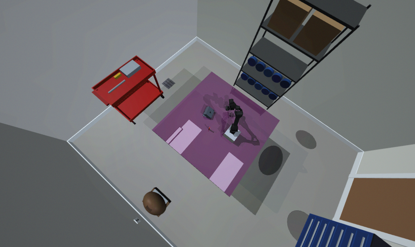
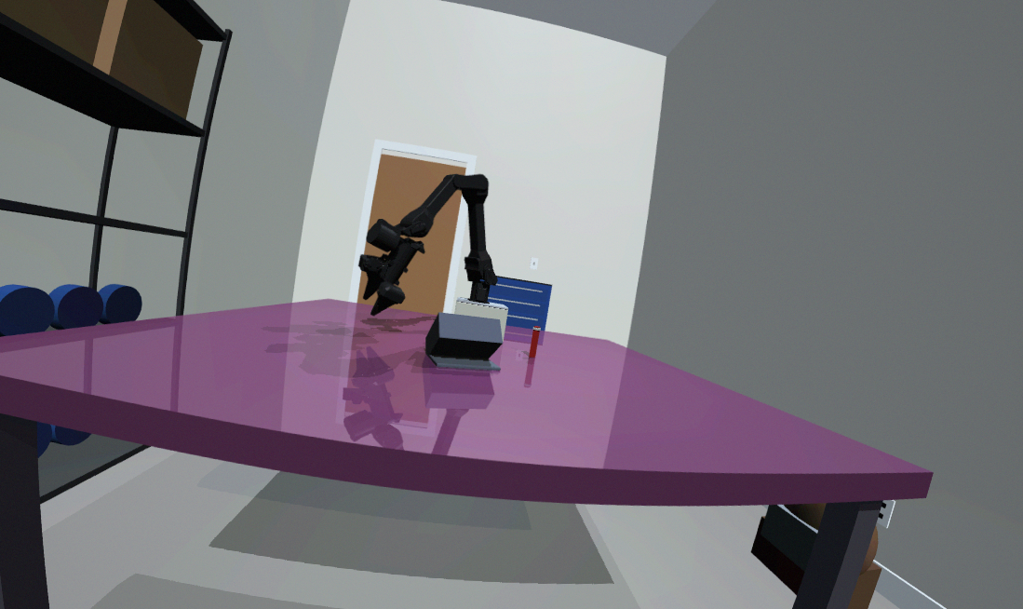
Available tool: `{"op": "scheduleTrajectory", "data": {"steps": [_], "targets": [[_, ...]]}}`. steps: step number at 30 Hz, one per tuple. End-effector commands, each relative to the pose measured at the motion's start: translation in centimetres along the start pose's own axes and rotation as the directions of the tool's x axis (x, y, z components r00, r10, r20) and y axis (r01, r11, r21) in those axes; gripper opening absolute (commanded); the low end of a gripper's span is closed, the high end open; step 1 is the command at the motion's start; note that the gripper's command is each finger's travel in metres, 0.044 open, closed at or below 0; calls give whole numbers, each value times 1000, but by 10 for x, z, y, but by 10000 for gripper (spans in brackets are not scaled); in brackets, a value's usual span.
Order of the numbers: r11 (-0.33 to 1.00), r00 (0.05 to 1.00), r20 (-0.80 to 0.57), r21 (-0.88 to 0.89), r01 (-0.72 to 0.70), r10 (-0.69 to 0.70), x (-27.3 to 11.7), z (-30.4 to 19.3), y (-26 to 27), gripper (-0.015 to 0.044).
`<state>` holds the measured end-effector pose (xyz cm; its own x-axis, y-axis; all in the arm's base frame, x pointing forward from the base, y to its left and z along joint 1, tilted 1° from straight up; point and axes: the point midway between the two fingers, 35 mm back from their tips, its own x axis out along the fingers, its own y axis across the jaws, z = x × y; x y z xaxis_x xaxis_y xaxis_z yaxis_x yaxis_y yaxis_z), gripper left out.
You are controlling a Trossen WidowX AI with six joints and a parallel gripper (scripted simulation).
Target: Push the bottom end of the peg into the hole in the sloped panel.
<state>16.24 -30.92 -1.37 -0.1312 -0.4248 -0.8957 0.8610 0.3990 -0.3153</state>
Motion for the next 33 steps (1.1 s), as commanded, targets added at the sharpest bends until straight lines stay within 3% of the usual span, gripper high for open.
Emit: {"op": "scheduleTrajectory", "data": {"steps": [1, 33], "targets": [[999, 999, 7, -5, -34, 34, -8, 1, 18, 440], [969, 974, -17, -97, -228, 228, -77, -33, 144, 440]]}}
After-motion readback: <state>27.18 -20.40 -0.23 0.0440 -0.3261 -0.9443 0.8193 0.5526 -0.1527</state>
